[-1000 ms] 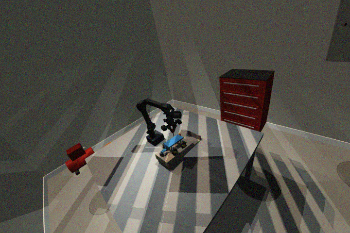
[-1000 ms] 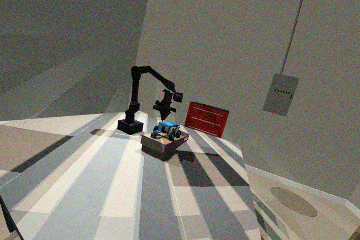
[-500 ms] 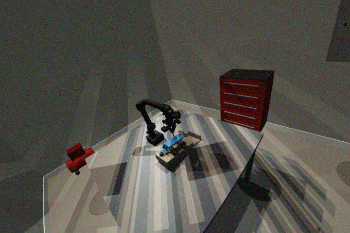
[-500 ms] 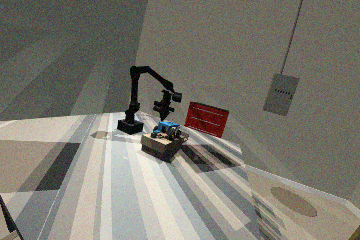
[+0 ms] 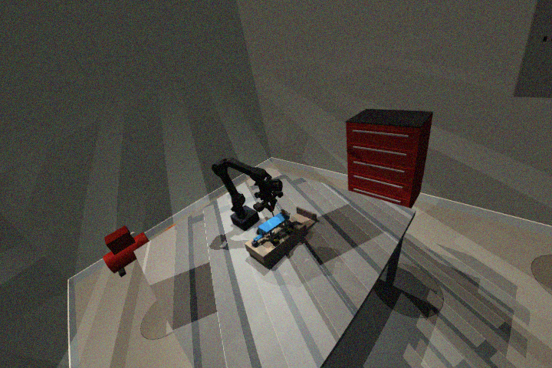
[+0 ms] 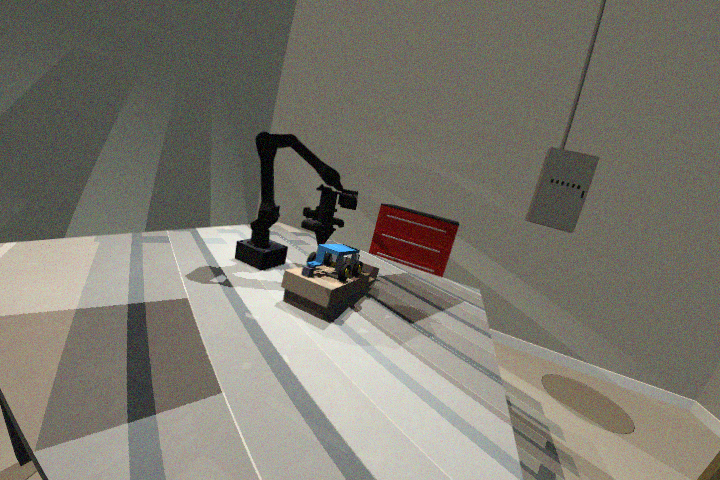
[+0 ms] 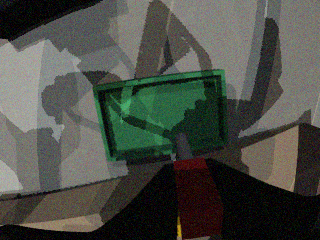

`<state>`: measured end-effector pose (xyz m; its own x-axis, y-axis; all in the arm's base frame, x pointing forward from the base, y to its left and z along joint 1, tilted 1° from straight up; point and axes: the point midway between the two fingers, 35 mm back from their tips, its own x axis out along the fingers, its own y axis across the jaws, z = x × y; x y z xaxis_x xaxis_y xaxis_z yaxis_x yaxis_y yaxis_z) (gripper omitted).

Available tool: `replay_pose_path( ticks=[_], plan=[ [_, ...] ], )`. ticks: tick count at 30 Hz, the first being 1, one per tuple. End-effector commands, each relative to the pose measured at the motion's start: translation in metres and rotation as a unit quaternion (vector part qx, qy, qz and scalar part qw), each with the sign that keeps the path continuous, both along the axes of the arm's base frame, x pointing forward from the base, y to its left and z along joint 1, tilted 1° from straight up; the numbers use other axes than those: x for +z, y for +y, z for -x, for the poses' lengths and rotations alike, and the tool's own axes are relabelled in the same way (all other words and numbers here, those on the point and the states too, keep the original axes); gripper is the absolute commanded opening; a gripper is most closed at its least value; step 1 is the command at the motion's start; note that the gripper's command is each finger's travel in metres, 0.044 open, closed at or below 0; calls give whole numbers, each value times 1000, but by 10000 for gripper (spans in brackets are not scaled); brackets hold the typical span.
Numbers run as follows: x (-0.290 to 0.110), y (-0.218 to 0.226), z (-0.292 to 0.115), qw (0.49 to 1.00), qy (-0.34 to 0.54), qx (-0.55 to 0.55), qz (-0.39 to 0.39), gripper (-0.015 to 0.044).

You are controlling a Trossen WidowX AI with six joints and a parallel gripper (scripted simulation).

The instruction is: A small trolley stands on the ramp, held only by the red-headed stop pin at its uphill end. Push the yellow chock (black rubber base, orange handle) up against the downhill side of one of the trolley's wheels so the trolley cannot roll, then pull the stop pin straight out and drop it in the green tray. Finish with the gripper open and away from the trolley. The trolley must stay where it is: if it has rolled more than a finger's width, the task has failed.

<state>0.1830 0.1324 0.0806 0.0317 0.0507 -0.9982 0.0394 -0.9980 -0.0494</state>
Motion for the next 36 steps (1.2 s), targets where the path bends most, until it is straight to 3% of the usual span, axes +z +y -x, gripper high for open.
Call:
replay_pose_path(
  ticks=[1,21,28,36],
  plan=[
    [-10,1,1,999,5,1,-34,0],
    [-60,25,2,998,5,3,-58,0],
    [-60,22,1,998,5,3,-58,184],
    [-61,17,-1,998,4,3,-57,190]
  ],
)
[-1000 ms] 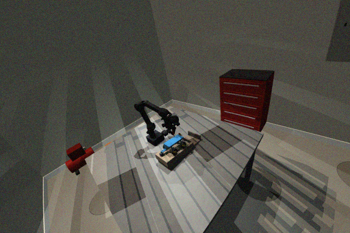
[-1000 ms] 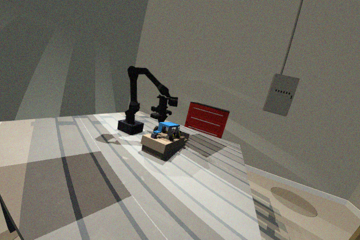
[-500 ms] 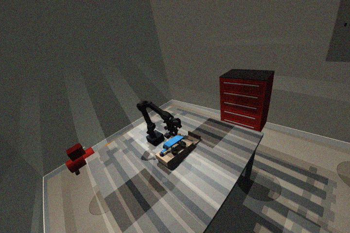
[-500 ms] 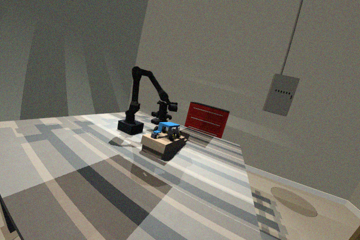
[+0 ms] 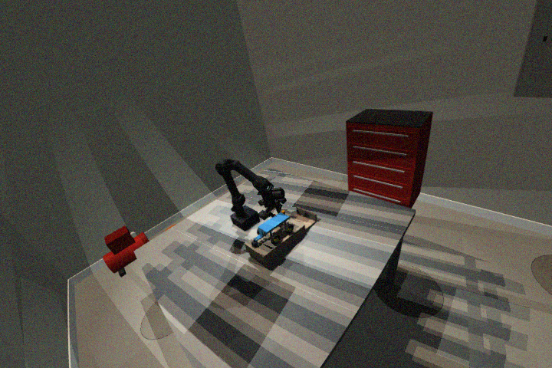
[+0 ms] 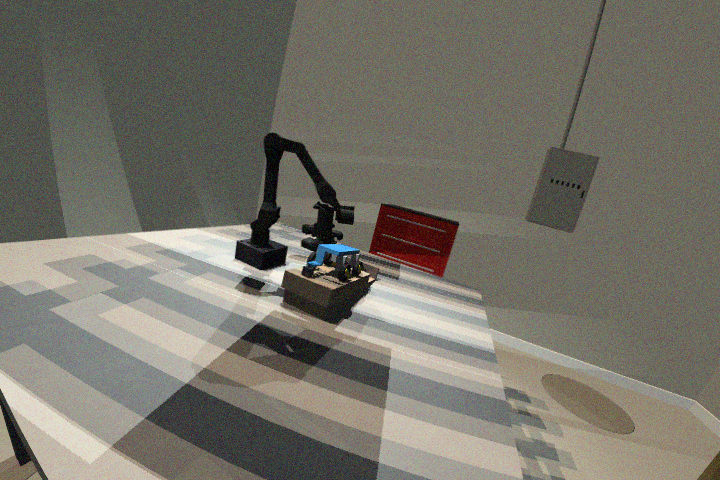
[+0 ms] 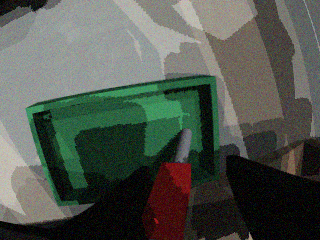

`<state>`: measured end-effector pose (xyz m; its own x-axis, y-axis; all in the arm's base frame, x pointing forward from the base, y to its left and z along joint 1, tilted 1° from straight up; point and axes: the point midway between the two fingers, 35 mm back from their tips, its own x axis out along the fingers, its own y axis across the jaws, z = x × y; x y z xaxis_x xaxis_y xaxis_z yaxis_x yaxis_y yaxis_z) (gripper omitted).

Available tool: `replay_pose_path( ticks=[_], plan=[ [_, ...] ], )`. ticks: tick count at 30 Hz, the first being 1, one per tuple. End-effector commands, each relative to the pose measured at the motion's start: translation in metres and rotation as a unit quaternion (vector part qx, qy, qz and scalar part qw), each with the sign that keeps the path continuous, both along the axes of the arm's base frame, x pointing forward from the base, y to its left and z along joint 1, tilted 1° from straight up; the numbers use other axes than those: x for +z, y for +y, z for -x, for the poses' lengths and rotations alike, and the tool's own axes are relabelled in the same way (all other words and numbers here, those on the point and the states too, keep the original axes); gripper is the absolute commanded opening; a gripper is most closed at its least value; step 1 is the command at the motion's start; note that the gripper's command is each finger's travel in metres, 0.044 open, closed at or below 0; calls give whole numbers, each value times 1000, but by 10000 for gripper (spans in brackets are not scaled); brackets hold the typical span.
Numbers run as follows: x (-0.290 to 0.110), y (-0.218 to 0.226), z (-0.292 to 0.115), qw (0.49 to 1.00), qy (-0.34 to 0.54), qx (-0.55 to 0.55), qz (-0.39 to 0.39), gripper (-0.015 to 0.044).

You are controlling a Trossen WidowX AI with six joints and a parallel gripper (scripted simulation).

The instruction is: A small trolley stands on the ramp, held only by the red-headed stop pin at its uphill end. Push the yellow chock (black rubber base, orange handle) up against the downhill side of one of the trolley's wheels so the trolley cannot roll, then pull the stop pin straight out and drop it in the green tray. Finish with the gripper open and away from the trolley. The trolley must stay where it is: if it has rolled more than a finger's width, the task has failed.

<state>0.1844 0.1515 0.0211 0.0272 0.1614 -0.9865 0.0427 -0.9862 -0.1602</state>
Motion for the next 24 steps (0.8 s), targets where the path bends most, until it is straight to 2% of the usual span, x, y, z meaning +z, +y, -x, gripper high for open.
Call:
replay_pose_path(
  ticks=[1,24],
  plan=[
    [-1,-3,1,1000,2,1,-2,190],
    [-6,-15,-2,1000,2,1,-1,190]
  ],
)
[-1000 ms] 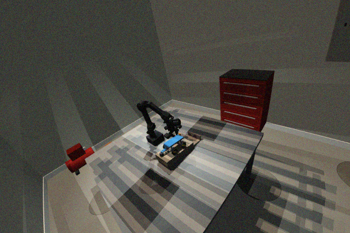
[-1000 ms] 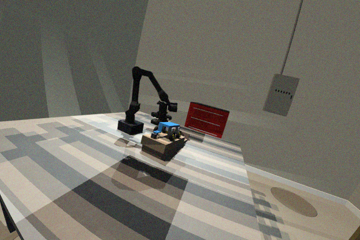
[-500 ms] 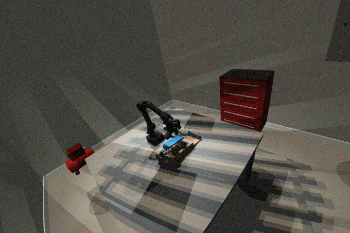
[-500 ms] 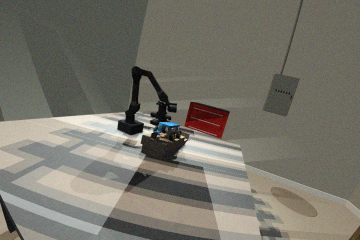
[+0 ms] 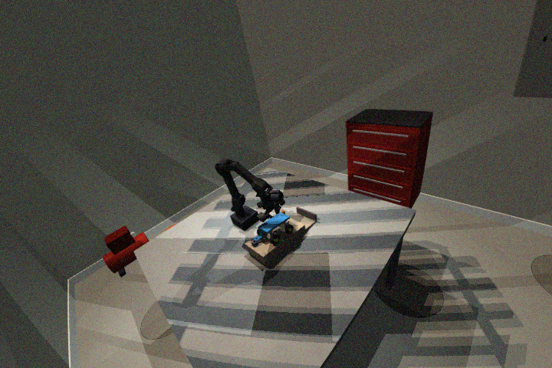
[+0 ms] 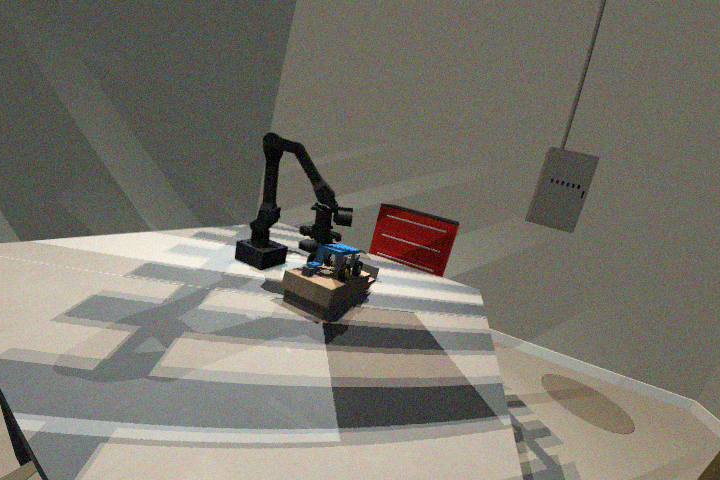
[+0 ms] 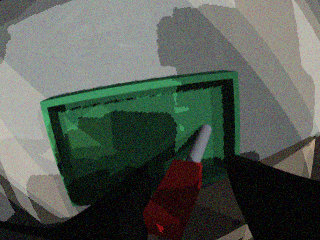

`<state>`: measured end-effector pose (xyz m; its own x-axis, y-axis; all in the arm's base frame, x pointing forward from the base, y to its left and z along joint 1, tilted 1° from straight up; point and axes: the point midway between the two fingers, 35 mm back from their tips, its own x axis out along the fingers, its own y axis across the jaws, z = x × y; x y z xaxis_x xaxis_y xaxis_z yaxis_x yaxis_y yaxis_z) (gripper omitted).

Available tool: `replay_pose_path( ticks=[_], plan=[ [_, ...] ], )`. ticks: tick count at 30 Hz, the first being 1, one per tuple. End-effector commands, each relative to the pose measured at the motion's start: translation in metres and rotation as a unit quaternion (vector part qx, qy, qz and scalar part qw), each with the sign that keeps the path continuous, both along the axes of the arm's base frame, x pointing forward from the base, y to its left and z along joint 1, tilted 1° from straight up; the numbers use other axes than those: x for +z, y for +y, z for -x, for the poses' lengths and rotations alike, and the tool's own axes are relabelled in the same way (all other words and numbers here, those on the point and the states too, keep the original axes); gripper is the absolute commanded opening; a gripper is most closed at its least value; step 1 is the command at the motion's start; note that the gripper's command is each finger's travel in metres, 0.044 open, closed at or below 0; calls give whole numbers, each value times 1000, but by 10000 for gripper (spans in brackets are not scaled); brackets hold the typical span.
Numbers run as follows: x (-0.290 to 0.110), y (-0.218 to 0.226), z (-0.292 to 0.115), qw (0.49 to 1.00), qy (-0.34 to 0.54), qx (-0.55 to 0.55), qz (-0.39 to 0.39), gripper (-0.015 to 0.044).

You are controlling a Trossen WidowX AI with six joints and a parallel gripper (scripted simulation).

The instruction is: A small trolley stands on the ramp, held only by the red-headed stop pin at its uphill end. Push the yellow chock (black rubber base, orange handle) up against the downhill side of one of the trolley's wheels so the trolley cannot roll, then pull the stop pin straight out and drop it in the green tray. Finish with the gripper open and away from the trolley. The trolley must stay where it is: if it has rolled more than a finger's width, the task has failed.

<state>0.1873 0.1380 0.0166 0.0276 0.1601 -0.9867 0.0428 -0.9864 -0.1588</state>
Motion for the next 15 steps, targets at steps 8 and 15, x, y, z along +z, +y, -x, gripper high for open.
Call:
replay_pose_path(
  ticks=[8,15],
  plan=[
    [-4,-6,0,1000,2,1,-2,190],
    [-6,-9,0,1000,2,1,-2,190]
  ],
)
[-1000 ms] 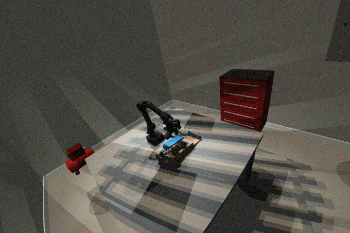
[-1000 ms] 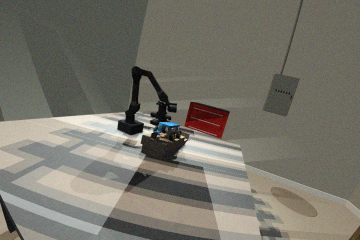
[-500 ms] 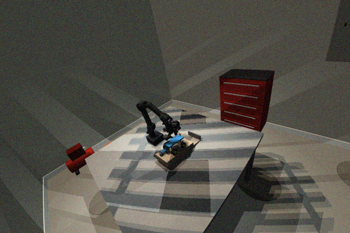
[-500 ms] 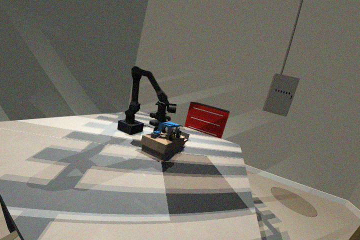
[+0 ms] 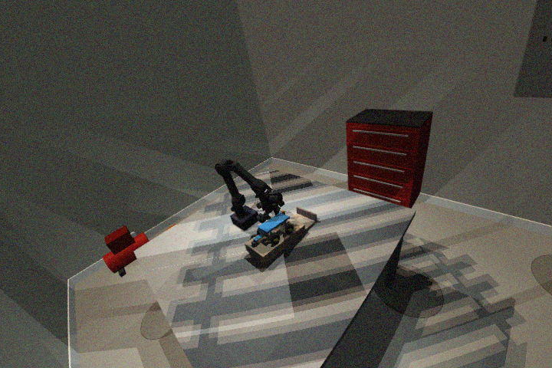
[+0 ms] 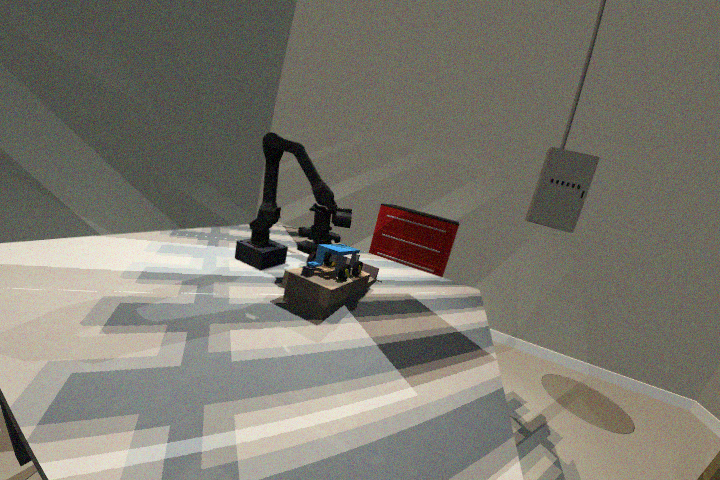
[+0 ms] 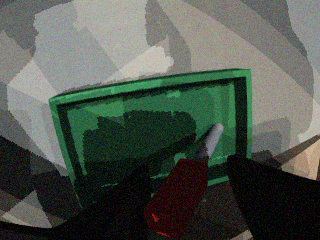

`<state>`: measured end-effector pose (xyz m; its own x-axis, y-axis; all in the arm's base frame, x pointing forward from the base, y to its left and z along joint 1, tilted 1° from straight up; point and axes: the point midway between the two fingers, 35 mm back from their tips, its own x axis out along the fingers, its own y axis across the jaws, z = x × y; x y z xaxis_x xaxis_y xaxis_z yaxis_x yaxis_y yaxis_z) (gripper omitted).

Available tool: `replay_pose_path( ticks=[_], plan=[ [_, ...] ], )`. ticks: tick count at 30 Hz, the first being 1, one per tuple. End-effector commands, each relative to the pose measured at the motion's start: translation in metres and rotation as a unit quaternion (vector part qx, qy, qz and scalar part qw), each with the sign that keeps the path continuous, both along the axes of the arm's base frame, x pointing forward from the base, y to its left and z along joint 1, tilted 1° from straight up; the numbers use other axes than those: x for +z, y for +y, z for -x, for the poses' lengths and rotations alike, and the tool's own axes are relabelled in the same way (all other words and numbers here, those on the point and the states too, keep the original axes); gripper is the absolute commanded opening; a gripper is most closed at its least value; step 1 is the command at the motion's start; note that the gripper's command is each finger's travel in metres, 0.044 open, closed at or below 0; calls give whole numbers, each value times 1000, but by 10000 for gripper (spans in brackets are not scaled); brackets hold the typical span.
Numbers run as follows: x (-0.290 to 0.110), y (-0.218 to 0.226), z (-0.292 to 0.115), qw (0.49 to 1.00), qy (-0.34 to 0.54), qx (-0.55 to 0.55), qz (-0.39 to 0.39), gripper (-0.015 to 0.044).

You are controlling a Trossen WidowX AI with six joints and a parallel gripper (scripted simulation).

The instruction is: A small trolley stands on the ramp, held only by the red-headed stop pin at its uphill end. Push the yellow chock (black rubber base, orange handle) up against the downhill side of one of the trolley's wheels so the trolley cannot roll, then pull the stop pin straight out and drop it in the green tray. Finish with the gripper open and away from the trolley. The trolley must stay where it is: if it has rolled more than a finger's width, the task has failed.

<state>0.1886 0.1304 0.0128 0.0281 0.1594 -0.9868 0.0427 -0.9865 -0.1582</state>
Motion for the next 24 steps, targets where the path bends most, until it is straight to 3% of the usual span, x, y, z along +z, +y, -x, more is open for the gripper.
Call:
replay_pose_path(
  ticks=[1,24],
  plan=[
    [-2,-2,1,1000,3,1,-2,190],
    [-9,-12,0,1000,3,1,-1,190]
  ],
)
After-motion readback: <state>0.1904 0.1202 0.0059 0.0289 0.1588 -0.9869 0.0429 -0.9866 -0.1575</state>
